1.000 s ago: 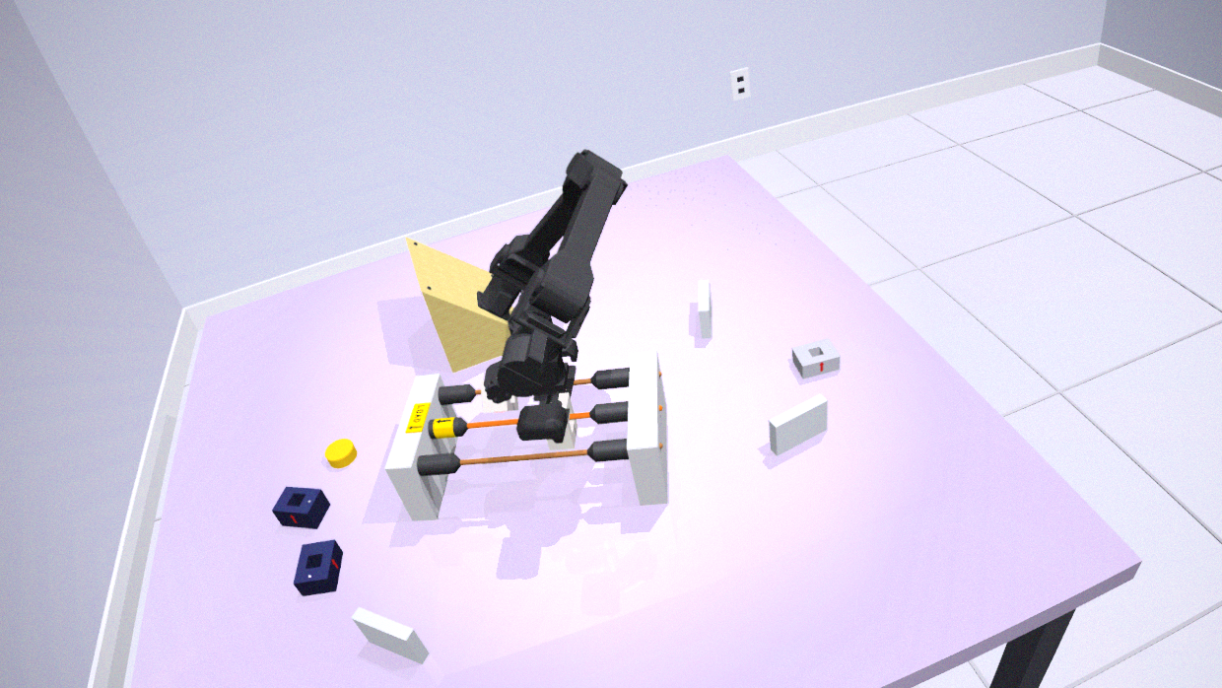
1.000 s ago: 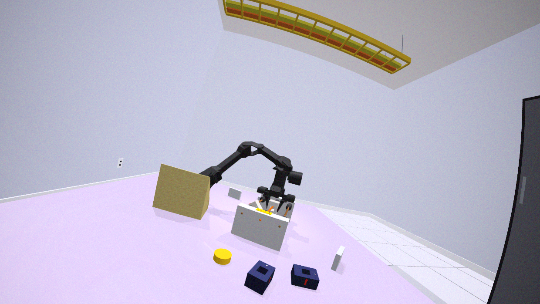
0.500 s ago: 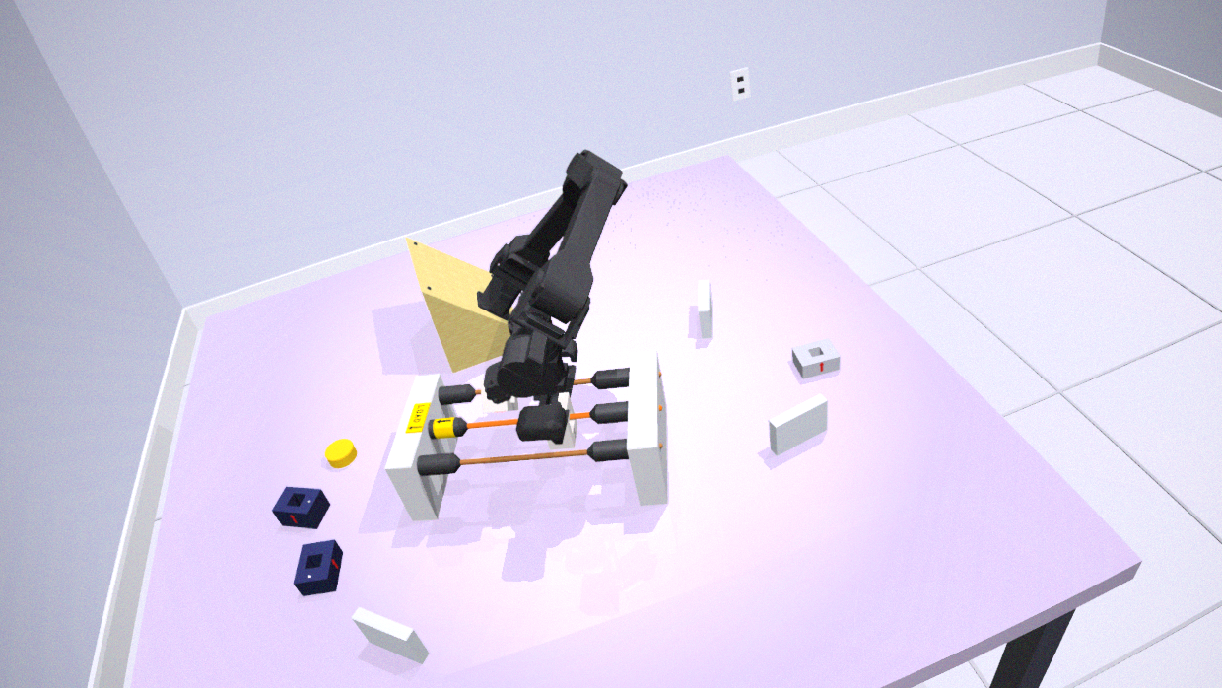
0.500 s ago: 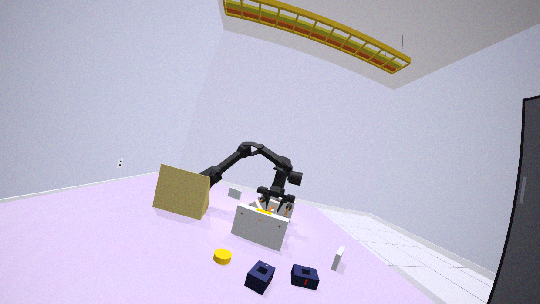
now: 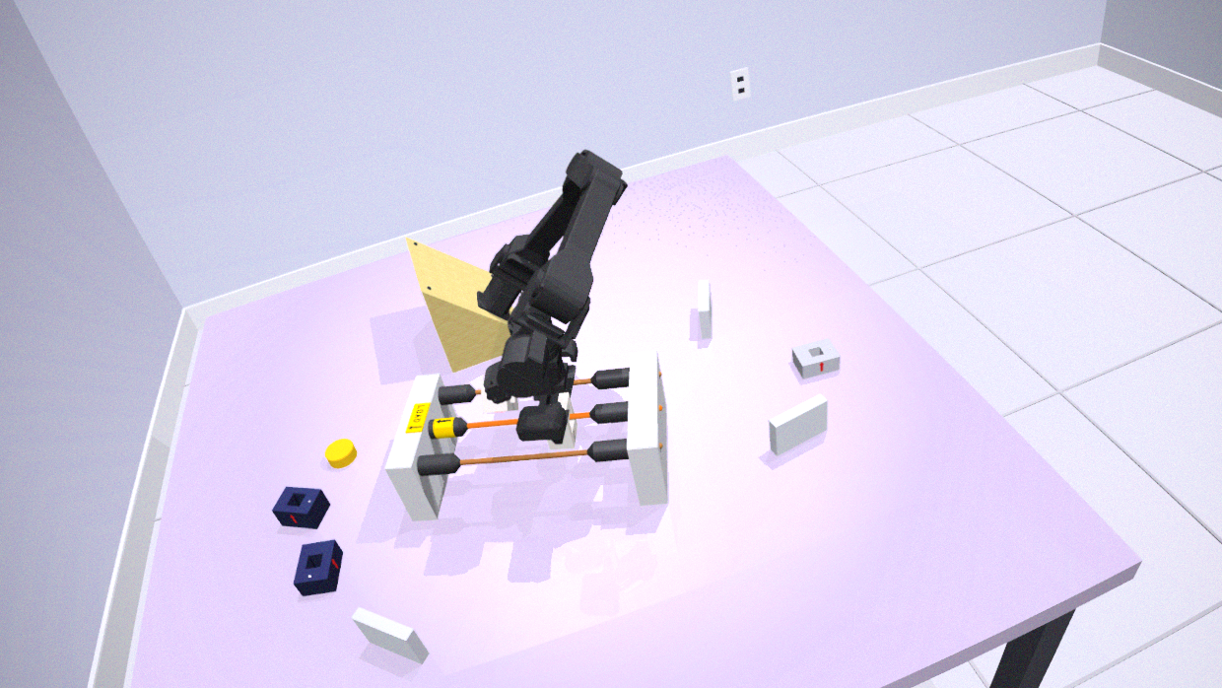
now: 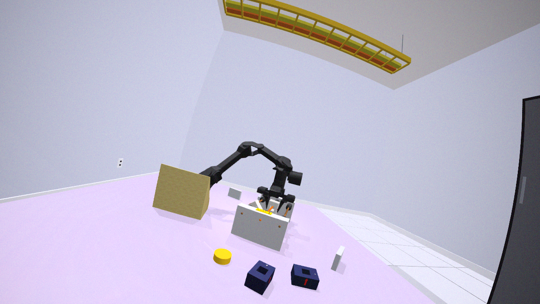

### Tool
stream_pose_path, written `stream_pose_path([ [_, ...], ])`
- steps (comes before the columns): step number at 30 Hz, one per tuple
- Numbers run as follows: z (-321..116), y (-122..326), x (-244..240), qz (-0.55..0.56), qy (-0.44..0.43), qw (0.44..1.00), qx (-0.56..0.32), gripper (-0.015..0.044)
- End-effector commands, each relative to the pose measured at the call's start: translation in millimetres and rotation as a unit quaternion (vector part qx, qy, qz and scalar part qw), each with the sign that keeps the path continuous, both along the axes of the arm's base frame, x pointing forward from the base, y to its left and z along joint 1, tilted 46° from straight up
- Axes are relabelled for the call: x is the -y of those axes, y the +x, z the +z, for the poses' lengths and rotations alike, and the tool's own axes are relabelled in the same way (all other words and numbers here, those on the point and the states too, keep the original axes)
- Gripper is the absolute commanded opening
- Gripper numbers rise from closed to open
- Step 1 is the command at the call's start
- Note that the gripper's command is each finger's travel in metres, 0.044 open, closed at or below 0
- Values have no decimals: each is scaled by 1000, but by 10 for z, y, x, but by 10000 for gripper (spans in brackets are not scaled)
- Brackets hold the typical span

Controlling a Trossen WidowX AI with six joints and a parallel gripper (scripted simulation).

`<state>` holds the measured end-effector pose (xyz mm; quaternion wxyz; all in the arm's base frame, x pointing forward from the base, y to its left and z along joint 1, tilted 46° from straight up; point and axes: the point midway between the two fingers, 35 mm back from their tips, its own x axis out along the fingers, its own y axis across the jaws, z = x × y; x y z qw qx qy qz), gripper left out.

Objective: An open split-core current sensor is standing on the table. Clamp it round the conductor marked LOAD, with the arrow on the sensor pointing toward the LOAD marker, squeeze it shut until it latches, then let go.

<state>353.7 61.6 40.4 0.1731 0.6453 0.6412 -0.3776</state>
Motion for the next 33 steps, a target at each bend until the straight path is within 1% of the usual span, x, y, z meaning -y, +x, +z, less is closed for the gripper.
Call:
stream_pose_path([
  [1,1,0,1,0,0,1000,0,256],
  [2,1,0,1,0,0,1000,0,256],
  [9,1,0,1,0,0,1000,0,440],
  [18,25,1,19,-2,-1,1000,3,440],
  [20,210,-6,167,-18,-6,1000,25,440],
  [23,613,-81,486,-54,-21,996,73,440],
  [25,781,-139,616,-70,-30,993,93,440],
  [33,801,-147,632,-72,-31,992,96,440],
])
